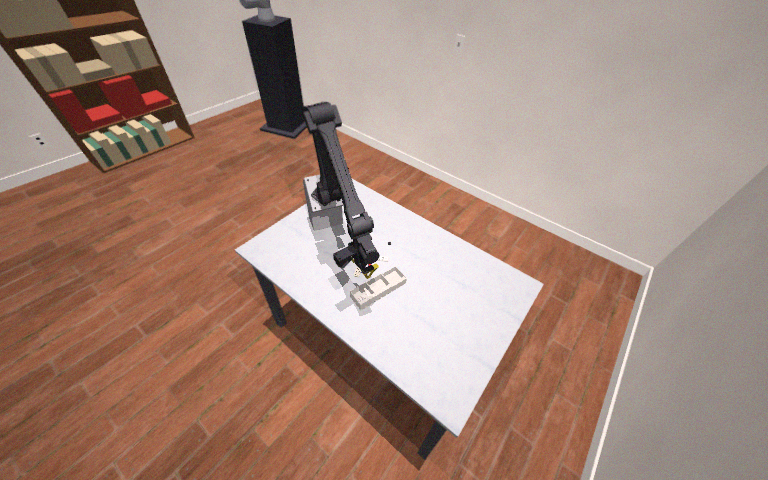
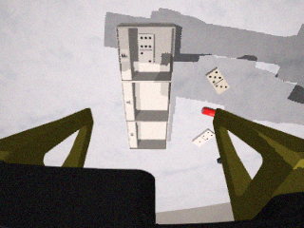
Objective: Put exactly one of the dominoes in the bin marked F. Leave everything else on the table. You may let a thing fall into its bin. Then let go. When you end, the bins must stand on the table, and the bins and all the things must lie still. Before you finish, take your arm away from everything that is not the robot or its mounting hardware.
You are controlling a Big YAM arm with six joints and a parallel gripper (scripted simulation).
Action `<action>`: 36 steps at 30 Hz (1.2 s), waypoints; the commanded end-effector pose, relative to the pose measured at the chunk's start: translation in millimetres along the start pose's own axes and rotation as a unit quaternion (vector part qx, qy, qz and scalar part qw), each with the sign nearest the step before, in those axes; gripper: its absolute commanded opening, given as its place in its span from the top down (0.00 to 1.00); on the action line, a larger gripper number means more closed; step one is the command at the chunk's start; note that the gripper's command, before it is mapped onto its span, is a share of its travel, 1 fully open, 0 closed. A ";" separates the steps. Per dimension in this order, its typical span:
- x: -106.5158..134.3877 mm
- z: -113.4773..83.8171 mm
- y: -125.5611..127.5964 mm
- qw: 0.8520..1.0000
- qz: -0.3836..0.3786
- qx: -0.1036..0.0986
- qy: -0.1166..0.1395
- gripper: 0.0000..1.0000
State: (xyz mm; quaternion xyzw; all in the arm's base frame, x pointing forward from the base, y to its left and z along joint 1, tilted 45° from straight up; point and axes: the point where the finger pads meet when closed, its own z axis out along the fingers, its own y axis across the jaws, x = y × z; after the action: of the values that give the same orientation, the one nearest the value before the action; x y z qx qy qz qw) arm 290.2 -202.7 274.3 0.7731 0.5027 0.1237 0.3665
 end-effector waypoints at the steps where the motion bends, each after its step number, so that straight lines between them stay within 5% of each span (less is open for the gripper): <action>1: -3.1 -35.3 27.9 0.999 0.004 -0.032 -0.004 0.00; 5: -3.2 -40.6 28.6 0.999 0.004 -0.033 -0.004 0.00; 7: -2.2 -28.6 25.8 1.000 0.003 -0.016 -0.001 0.00; 36: -3.2 -29.2 31.3 1.000 0.003 -0.019 -0.002 0.00</action>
State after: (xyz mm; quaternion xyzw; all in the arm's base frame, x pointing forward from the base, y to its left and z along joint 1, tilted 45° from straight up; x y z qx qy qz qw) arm 283.4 -196.6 286.1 0.7742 0.5038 0.1225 0.3630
